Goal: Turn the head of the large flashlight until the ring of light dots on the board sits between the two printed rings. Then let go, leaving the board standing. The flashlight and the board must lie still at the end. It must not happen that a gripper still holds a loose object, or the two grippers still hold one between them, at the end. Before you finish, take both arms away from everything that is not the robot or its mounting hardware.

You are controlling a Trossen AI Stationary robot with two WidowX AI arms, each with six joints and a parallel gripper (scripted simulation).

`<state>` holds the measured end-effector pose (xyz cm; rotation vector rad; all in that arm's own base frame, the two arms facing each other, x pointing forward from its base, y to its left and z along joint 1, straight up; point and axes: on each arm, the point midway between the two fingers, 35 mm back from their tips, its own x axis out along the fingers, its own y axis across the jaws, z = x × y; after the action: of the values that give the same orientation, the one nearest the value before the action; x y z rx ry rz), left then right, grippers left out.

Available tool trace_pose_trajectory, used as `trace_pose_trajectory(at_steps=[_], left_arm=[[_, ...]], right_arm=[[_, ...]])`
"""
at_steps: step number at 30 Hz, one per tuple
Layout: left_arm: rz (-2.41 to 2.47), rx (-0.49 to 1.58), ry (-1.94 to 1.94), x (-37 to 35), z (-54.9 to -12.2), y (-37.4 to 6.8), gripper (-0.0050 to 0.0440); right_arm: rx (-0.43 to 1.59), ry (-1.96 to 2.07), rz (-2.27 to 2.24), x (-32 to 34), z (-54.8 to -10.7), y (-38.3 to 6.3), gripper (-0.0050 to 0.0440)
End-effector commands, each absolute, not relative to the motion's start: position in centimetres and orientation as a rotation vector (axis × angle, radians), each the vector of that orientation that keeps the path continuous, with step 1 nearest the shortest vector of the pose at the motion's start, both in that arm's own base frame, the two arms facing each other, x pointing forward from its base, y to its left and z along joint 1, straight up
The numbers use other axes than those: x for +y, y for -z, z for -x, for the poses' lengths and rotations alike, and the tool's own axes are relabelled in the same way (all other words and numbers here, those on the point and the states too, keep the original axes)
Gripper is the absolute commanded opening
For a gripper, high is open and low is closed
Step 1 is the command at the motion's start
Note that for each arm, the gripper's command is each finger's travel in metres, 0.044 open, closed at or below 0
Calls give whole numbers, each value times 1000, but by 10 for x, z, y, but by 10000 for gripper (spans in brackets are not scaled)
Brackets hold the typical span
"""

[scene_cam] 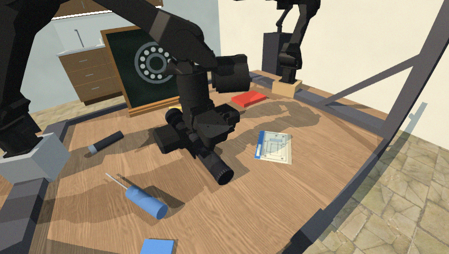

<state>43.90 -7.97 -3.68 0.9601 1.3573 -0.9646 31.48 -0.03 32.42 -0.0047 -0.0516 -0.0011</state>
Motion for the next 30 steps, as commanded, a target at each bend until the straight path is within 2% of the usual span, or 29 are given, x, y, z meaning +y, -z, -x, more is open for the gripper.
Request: trace_pose_trajectory(at_steps=[1, 16, 30], left_arm=[[-966, 1325, 952, -81, -445, 24, 440], [-966, 1329, 954, -81, -444, 27, 440], [-967, 1324, 951, -81, -444, -16, 440]], right_arm=[[-64, 5, 6, -1, -314, -330, 440], [-68, 4, 0, -1, -314, -330, 440], [-68, 4, 0, -1, -314, -330, 440]])
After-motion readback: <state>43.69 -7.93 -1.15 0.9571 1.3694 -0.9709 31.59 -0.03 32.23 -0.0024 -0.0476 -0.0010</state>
